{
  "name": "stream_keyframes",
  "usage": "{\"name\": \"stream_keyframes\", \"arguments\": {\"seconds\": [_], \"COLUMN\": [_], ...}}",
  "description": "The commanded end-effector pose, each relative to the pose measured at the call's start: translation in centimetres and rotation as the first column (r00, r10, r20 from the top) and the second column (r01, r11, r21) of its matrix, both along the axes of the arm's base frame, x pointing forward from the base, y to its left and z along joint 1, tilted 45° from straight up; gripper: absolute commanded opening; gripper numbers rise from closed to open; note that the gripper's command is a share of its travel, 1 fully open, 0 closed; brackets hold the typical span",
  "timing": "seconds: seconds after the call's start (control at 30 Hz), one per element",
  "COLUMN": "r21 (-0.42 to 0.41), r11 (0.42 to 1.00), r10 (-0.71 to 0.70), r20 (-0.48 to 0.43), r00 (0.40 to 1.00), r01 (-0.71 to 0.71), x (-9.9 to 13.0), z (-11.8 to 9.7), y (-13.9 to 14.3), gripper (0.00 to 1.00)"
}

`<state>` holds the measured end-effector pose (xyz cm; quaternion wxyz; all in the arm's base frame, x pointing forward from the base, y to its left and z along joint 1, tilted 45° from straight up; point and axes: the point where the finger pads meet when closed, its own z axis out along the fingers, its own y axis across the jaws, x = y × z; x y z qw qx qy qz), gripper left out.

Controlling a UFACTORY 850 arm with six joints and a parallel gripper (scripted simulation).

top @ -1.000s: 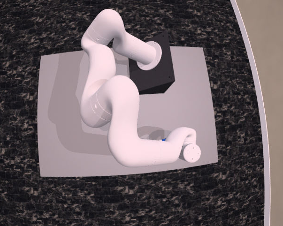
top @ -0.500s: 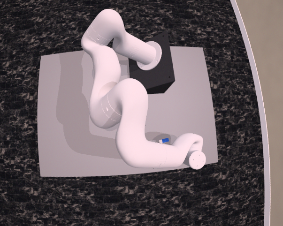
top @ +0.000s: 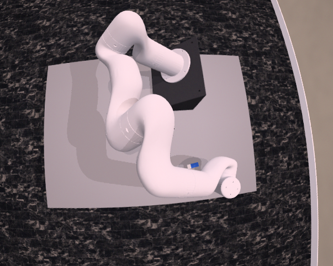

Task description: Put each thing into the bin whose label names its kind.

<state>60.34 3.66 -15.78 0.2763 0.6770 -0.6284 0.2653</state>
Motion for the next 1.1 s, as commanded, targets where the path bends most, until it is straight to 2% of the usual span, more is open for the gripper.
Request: {"name": "stream_keyframes", "arguments": {"seconds": [0.0, 0.5, 0.93, 0.97, 1.07], "r21": [0.001, 0.001, 0.001, 0.001, 0.001], "r11": [1.0, 1.0, 1.0, 1.0, 1.0], "r10": [0.001, 0.001, 0.001, 0.001, 0.001], "r20": [0.002, 0.002, 0.002, 0.002, 0.002], "r00": [1.0, 1.0, 1.0, 1.0, 1.0], "r01": [-0.001, -0.001, -0.001, -0.001, -0.001], "x": [0.1, 0.2, 0.1, 0.1, 0.1], "z": [-0.3, -2.2, -2.2, -2.2, -2.2], "y": [-0.3, -2.2, -2.2, -2.2, -2.2], "gripper": [0.0, 0.0, 0.0, 0.31, 0.31]}}
